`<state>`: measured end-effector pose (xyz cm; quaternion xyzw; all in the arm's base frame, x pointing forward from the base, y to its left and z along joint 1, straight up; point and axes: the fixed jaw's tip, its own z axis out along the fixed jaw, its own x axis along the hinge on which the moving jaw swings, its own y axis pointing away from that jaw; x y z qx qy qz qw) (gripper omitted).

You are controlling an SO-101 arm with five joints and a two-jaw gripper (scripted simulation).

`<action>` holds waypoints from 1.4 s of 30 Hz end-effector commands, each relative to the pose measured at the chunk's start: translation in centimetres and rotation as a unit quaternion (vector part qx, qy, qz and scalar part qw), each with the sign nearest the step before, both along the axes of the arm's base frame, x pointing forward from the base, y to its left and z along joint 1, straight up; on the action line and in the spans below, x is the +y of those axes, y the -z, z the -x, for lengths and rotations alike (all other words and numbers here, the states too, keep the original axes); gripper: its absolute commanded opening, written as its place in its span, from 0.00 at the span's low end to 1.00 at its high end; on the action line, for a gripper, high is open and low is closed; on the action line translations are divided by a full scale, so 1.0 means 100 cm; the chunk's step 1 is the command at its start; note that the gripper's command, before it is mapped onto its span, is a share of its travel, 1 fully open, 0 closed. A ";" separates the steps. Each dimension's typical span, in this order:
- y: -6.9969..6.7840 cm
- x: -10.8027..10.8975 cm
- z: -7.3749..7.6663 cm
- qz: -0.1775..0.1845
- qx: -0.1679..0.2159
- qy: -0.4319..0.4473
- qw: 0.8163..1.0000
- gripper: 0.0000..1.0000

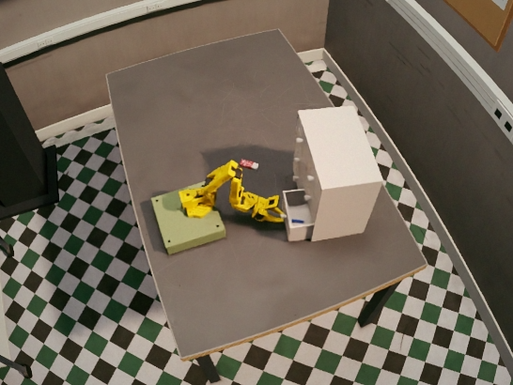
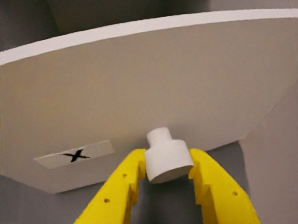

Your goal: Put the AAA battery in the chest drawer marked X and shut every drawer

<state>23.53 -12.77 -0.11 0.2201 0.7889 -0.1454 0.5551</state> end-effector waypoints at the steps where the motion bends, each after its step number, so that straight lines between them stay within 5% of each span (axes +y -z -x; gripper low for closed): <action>1: -0.001 0.008 -0.004 -0.001 0.001 -0.018 1.000 0.00; 42: -0.001 -0.008 -0.035 0.003 0.003 -0.020 1.000 0.00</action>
